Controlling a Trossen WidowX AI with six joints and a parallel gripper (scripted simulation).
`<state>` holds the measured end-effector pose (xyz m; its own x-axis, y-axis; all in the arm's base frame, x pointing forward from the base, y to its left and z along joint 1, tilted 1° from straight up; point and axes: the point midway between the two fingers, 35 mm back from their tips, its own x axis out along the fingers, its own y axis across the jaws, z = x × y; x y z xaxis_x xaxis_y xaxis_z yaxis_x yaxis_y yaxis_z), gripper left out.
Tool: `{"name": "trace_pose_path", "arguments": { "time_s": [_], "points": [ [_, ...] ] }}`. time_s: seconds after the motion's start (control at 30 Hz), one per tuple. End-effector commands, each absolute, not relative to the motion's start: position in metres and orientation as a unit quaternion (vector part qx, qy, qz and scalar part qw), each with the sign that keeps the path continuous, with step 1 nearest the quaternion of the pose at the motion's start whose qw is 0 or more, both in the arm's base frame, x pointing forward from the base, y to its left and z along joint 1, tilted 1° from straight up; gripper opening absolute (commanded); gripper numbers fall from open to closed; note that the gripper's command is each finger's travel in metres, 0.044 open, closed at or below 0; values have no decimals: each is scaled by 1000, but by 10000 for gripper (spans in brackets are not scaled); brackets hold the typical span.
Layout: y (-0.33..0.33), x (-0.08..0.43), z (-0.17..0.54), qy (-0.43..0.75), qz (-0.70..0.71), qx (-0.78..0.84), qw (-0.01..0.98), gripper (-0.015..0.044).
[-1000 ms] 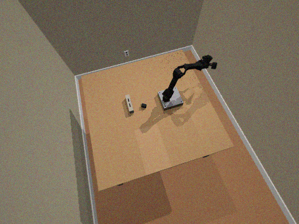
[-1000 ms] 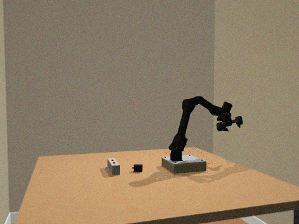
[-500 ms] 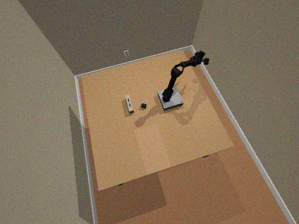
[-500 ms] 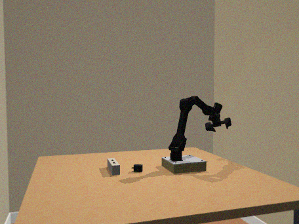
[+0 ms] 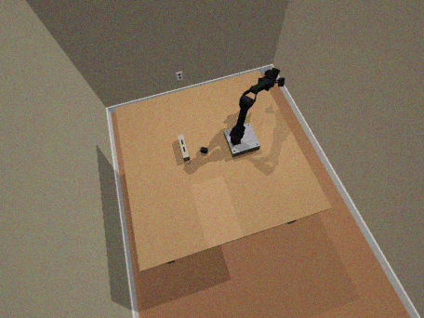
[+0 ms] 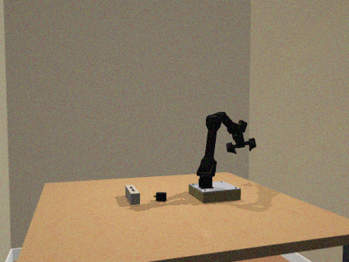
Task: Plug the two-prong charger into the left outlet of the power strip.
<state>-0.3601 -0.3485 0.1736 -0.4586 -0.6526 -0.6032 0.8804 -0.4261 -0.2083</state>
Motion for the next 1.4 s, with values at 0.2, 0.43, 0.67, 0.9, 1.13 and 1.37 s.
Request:
{"name": "trace_pose_path", "arguments": {
  "time_s": [0.2, 0.43, 0.67, 0.9, 1.13, 1.37],
  "points": [
    [-384, -301, 163, 259, -778, 242, 518, 440],
    [-402, -263, 157, 263, -755, 254, 545, 440],
    [-417, -223, 152, 269, -730, 263, 571, 440],
    [-428, -183, 148, 276, -703, 269, 598, 440],
    [-434, -144, 140, 289, -676, 279, 617, 440],
    [-437, -104, 134, 301, -649, 289, 636, 440]
  ]
}}
